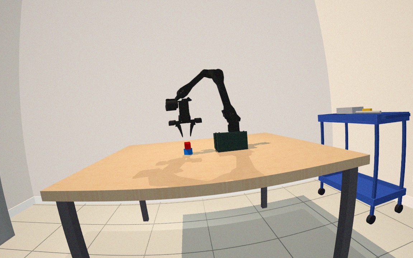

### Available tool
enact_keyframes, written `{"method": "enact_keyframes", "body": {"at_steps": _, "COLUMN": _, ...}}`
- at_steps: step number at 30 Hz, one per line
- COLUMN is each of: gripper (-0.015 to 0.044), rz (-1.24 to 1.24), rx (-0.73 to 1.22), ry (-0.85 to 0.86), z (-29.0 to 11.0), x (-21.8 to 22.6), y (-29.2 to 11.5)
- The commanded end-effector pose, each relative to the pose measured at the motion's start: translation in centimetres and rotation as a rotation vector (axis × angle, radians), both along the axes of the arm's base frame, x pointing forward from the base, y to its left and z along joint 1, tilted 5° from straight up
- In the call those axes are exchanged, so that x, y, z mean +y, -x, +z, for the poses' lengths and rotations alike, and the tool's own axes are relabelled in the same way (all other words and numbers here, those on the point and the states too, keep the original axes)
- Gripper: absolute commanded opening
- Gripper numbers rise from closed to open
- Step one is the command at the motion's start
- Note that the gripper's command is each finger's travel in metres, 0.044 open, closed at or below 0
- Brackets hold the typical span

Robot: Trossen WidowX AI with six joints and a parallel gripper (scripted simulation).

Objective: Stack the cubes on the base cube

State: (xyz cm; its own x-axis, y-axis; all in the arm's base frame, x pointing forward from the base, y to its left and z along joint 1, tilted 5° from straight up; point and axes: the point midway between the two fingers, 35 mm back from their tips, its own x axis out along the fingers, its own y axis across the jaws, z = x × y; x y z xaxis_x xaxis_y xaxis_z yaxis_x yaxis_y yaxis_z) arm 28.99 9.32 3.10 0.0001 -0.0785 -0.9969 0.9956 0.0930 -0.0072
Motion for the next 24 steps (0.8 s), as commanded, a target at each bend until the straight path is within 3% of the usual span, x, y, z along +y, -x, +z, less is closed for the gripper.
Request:
{"method": "enact_keyframes", "body": {"at_steps": 1, "gripper": 0.0205, "rz": -0.003, "rx": -0.005, "ry": -0.002, "z": 0.8, "x": 0.1, "y": 0.0}}
{"method": "enact_keyframes", "body": {"at_steps": 14, "gripper": 0.0205, "rz": -0.003, "rx": -0.005, "ry": -0.002, "z": 2.0, "x": 0.2, "y": 0.0}}
{"method": "enact_keyframes", "body": {"at_steps": 21, "gripper": 0.0389, "rz": 0.0, "rx": -0.003, "ry": -0.001, "z": 2.8, "x": 0.2, "y": -0.1}}
{"method": "enact_keyframes", "body": {"at_steps": 24, "gripper": 0.04, "rz": 0.001, "rx": -0.003, "ry": -0.001, "z": 2.5, "x": 0.4, "y": 0.0}}
